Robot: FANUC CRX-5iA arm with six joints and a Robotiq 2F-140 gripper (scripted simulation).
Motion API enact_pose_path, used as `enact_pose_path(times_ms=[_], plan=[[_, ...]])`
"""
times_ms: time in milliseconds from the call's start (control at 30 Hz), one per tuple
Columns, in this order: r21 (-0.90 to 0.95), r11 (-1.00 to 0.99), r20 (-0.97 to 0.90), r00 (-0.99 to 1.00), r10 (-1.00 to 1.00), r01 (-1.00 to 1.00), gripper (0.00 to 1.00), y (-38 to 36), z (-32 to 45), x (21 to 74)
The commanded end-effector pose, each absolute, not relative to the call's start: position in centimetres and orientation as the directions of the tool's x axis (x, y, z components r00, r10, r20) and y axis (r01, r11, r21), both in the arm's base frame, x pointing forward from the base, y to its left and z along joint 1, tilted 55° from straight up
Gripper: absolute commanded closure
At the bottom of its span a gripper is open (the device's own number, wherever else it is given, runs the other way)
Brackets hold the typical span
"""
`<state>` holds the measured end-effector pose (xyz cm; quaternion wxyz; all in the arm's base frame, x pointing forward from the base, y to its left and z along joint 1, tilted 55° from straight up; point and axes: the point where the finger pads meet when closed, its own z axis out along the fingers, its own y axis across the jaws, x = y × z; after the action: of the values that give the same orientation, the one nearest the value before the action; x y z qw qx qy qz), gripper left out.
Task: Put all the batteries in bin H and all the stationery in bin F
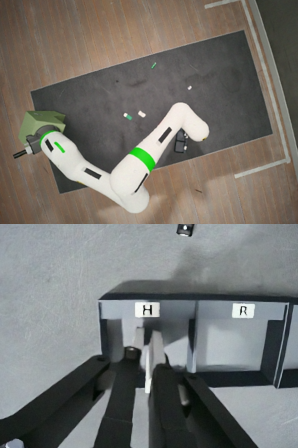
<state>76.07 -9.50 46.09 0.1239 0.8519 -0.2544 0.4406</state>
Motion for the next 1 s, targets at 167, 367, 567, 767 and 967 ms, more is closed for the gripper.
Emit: enact_pose_path(times_ms=[167, 367, 567, 767, 967], plan=[[-0.013, -0.84, 0.814, 0.482, -0.324, -0.543, 0.85, -9.0, 46.8, 75.3], [-0.013, -0.84, 0.814, 0.482, -0.324, -0.543, 0.85, -8.7, 47.1, 74.9], [-0.013, -0.84, 0.814, 0.482, -0.324, -0.543, 0.85, -8.4, 47.6, 74.4], [-0.013, -0.84, 0.814, 0.482, -0.324, -0.543, 0.85, -7.4, 49.0, 72.7], [-0.013, -0.84, 0.814, 0.482, -0.324, -0.543, 0.85, -7.0, 49.4, 72.2]])
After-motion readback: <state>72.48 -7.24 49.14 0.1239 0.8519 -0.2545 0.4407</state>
